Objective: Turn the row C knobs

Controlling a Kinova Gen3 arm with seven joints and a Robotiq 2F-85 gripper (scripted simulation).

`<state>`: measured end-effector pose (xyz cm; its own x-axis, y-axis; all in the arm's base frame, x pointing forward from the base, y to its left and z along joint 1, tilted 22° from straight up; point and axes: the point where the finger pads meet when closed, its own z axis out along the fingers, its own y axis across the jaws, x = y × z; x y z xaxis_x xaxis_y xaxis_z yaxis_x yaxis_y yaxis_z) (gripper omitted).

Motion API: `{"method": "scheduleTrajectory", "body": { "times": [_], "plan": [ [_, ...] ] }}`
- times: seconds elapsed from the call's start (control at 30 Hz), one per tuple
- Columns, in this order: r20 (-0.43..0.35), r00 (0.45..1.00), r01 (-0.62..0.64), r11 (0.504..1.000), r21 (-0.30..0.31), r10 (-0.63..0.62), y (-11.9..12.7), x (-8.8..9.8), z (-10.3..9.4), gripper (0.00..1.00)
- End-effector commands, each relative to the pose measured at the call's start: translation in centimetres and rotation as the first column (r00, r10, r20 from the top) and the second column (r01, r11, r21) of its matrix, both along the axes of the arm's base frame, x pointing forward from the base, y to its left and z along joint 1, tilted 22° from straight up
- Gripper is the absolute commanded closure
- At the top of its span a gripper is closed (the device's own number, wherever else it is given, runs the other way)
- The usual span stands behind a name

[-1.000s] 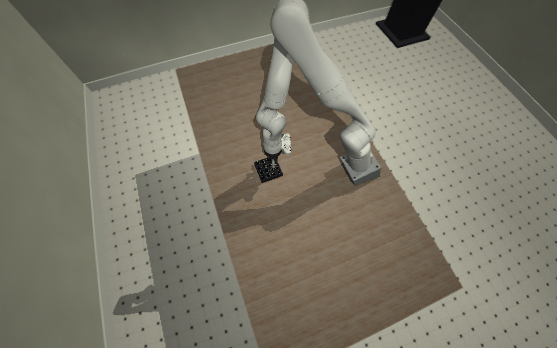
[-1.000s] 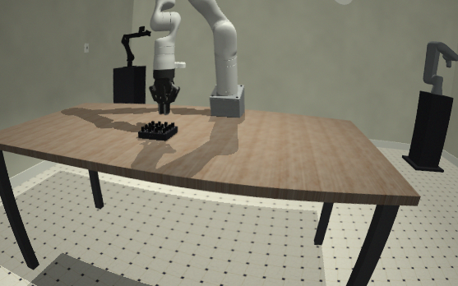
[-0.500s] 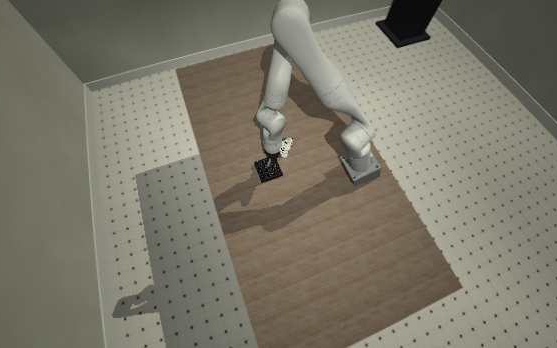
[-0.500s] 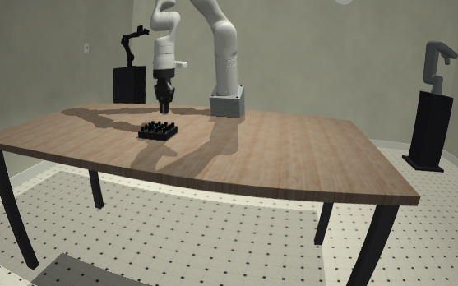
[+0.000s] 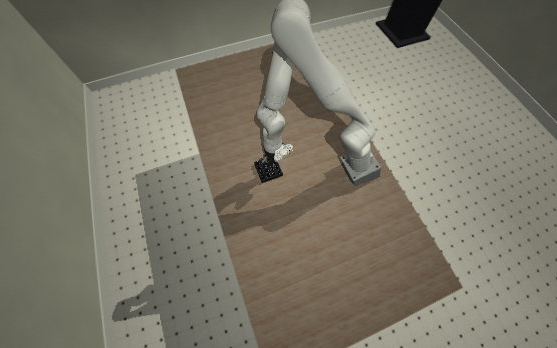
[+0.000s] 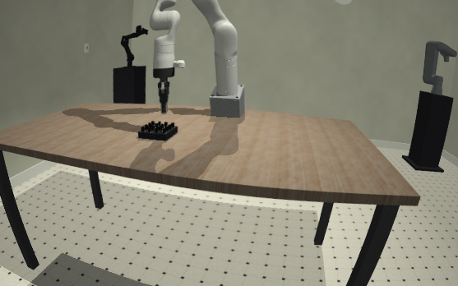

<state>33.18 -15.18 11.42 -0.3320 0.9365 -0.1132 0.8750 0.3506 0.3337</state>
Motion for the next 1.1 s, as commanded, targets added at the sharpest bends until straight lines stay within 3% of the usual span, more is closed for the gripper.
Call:
{"method": "scheduleTrajectory", "body": {
  "times": [0.0, 0.2, 0.27, 0.37, 0.77, 0.83, 1.07],
  "plan": [
    [0.010, 0.994, 0.111, 0.993, 0.030, -0.111, 0.07, 0.37, 0.34, 0.81],
    [-0.008, 0.947, 0.319, 0.941, 0.111, -0.320, 0.08, 0.33, 0.49, 0.81],
    [-0.008, 0.947, 0.319, 0.941, 0.111, -0.320, 0.08, 0.33, 0.49, 0.81],
    [-0.023, 0.909, 0.416, 0.897, 0.149, -0.417, 0.09, 0.31, 0.57, 0.81],
    [-0.110, 0.680, 0.722, 0.636, 0.272, -0.725, 0.13, 0.29, 0.91, 0.81],
    [-0.110, 0.680, 0.722, 0.636, 0.272, -0.725, 0.13, 0.29, 0.91, 0.81],
    [-0.170, 0.526, 0.830, 0.459, 0.317, -0.833, 0.15, 0.29, 1.10, 0.81]
  ]
}}
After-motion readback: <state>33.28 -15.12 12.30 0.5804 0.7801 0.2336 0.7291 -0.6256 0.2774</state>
